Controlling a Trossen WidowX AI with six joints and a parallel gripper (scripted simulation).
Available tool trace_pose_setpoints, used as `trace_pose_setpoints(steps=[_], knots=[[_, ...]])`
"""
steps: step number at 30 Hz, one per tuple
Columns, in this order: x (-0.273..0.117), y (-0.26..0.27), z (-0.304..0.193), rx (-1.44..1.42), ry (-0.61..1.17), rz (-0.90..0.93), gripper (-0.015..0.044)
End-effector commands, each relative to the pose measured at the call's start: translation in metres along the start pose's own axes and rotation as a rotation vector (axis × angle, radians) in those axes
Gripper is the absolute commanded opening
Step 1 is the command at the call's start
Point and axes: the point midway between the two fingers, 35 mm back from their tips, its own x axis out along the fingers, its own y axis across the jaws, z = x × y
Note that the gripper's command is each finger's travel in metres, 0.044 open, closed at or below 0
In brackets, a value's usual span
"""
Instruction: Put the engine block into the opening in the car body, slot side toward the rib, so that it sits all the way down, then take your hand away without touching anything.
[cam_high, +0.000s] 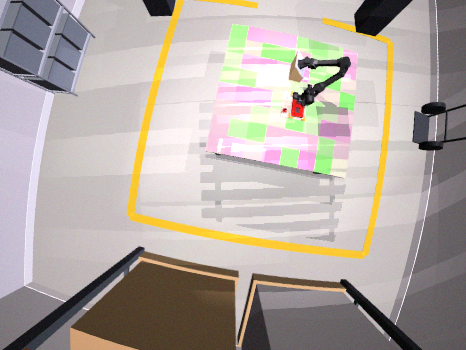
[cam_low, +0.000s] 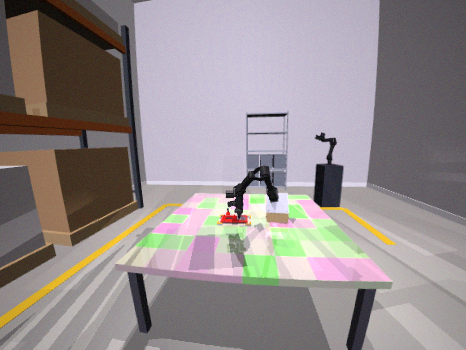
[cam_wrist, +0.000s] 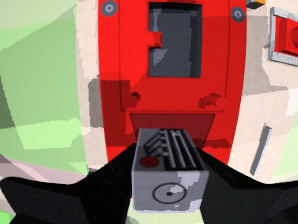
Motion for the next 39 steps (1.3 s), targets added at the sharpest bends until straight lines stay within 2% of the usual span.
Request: trace_pose_setpoints(steps=[1, 11, 17, 28, 39], knots=[[0.000, 0.000, 0.000, -0.001, 0.001, -0.002, 0.0184], [0.000, 0.000, 0.000, -0.001, 0.001, -0.002, 0.0440], [-0.003, 0.000, 0.000, -0.002, 0.009, -0.002, 0.0440], [-0.045, 0.000, 0.002, -0.003, 0.018, -0.005, 0.0440], [-0.042, -0.001, 0.002, 0.000, 0.015, -0.010, 0.0440]])
